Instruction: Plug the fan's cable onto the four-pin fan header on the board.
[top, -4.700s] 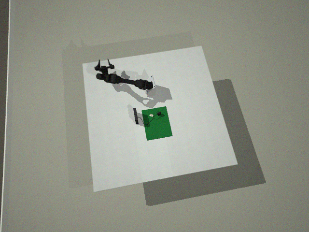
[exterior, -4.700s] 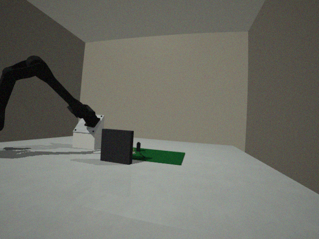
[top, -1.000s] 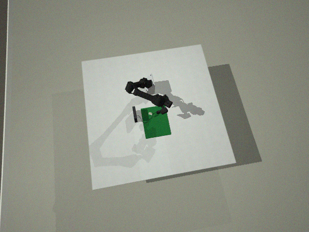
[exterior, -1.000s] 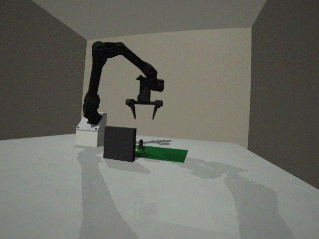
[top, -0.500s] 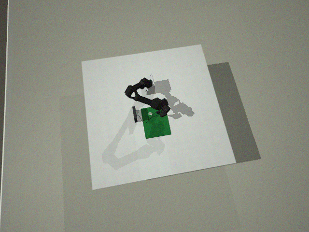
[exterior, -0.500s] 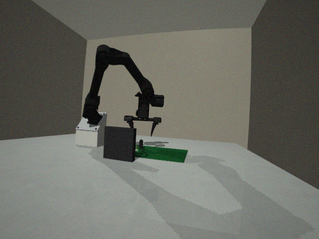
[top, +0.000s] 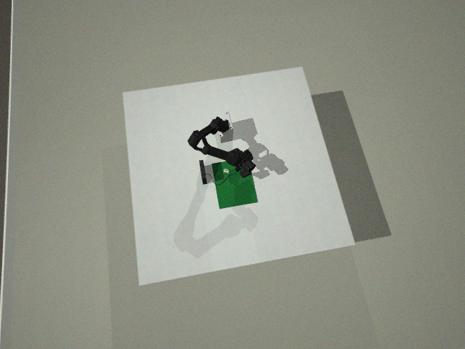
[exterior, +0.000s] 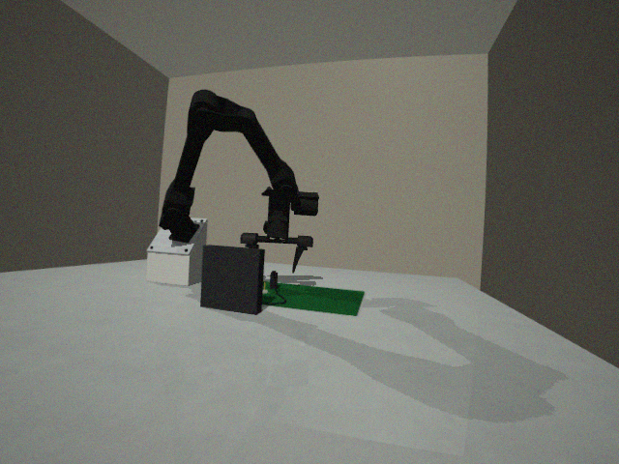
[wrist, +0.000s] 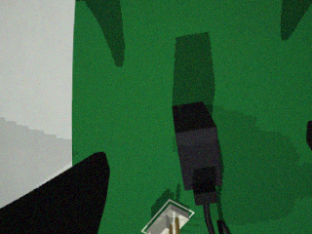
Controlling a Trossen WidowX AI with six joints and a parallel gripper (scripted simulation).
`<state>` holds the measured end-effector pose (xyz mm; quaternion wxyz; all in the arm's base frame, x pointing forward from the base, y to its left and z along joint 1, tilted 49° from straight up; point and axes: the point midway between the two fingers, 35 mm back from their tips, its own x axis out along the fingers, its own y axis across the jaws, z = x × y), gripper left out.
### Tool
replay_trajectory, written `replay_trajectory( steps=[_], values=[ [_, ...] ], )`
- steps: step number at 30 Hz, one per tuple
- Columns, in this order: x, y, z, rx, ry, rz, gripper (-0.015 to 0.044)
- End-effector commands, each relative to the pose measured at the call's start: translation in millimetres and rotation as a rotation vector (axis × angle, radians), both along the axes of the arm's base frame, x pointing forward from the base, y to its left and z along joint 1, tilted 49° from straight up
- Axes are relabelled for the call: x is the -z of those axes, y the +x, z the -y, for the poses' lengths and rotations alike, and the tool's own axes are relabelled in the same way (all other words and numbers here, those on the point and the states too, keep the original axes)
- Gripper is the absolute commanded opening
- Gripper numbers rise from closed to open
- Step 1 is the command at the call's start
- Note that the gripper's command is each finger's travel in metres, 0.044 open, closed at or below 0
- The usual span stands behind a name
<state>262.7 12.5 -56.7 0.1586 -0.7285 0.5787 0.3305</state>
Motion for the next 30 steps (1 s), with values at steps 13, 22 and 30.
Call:
replay_trajectory(
  steps=[13,22,30],
  values=[
    [17,0,21,-0.005,-0.009,-0.009,0.044],
    [18,2,23,0.002,-0.005,-0.001,0.0387],
    [18,2,23,0.002,-0.005,-0.001,0.0177]
  ],
)
